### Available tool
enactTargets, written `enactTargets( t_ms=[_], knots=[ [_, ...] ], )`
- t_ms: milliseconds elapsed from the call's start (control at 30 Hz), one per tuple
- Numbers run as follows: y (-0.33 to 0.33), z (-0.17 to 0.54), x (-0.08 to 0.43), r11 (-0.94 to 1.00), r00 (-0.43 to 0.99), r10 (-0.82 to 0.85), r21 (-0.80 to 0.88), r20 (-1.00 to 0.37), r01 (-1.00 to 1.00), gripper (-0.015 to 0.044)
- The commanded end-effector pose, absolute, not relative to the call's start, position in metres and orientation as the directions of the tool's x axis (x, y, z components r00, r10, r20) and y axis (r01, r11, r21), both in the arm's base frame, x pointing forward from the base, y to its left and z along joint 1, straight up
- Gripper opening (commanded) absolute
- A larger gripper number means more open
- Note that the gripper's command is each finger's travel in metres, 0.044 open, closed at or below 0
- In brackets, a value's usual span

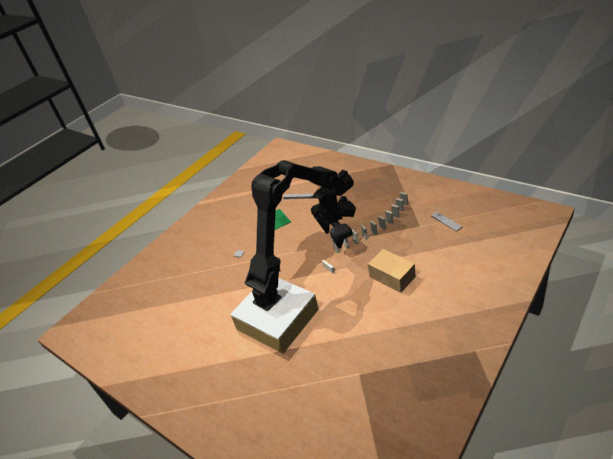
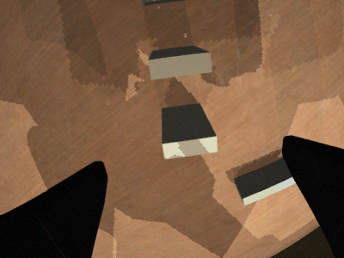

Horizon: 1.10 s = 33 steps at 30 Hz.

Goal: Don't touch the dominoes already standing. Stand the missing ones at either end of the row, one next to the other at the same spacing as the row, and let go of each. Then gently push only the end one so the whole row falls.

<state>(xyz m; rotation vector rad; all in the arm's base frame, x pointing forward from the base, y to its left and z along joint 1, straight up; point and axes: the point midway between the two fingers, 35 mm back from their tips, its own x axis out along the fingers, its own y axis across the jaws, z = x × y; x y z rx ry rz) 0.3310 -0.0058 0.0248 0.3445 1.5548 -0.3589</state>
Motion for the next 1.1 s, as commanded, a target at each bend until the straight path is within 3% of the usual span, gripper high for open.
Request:
enactTargets(
  t_ms=[0, 100, 367, 567, 767, 1067],
  knots=[
    [-0.005, 0.095, 0.337, 0.902, 0.029, -0.006, 0.008, -1.0, 0.432, 0.044],
    [-0.005, 0.128, 0.33, 0.901, 0.029, -0.006, 0.007, -1.0, 0.433, 0.044],
    [-0.009, 0.126, 0.326, 0.868, 0.028, -0.006, 0.008, -1.0, 0.496, 0.044],
    [-0.036, 0.088, 0.288, 0.39, 0.025, -0.008, 0.02, -1.0, 0.921, 0.044],
    [-0.057, 0.052, 0.246, -0.192, 0.022, -0.008, 0.023, -1.0, 0.981, 0.044],
    [-0.053, 0.051, 0.245, -0.209, 0.022, -0.008, 0.023, -1.0, 0.978, 0.044]
  ],
)
